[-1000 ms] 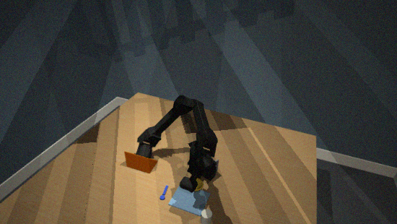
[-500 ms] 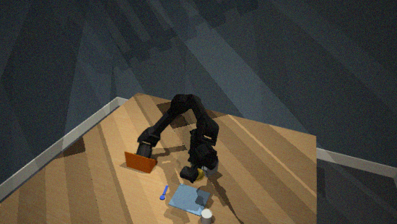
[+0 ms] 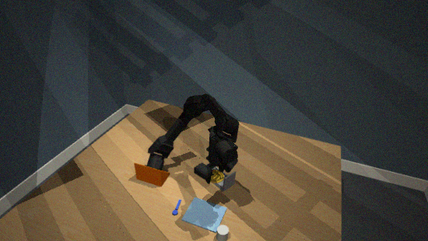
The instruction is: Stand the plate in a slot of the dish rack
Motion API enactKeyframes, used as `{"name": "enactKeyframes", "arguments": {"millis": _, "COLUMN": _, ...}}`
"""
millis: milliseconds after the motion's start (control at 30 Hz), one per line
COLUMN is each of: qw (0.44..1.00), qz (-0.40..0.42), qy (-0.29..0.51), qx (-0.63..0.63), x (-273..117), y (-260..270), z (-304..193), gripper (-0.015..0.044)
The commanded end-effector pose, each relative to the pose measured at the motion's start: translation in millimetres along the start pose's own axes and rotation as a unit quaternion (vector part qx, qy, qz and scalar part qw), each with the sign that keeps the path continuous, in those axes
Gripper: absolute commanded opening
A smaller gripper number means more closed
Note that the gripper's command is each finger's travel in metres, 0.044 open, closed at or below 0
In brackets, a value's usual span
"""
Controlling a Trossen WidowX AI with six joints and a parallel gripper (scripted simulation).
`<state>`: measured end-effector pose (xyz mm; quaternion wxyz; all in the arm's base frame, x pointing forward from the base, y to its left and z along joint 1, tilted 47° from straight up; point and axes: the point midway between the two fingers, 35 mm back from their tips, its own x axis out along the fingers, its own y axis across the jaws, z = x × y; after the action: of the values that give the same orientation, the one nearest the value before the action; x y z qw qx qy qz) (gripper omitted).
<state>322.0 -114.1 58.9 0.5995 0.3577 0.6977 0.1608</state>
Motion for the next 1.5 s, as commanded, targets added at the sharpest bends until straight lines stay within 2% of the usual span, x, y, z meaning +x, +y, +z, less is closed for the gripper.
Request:
{"name": "enactKeyframes", "arguments": {"millis": 0, "qw": 0.997, "qz": -0.002, "qy": -0.002, "qx": 0.08, "x": -2.5, "y": 19.6, "z": -12.0, "gripper": 0.0}}
{"name": "enactKeyframes", "arguments": {"millis": 333, "qw": 0.969, "qz": -0.007, "qy": -0.014, "qx": 0.248, "x": -7.9, "y": 59.6, "z": -39.9, "gripper": 0.0}}
{"name": "enactKeyframes", "arguments": {"millis": 700, "qw": 0.905, "qz": -0.005, "qy": -0.027, "qx": 0.424, "x": -8.7, "y": 97.0, "z": -75.8, "gripper": 0.0}}
{"name": "enactKeyframes", "arguments": {"millis": 1067, "qw": 0.81, "qz": 0.004, "qy": -0.038, "qx": 0.585, "x": -4.6, "y": 126.5, "z": -115.6, "gripper": 0.0}}
{"name": "enactKeyframes", "arguments": {"millis": 1467, "qw": 0.675, "qz": 0.021, "qy": -0.044, "qx": 0.736, "x": 4.5, "y": 148.6, "z": -161.2, "gripper": 0.0}}
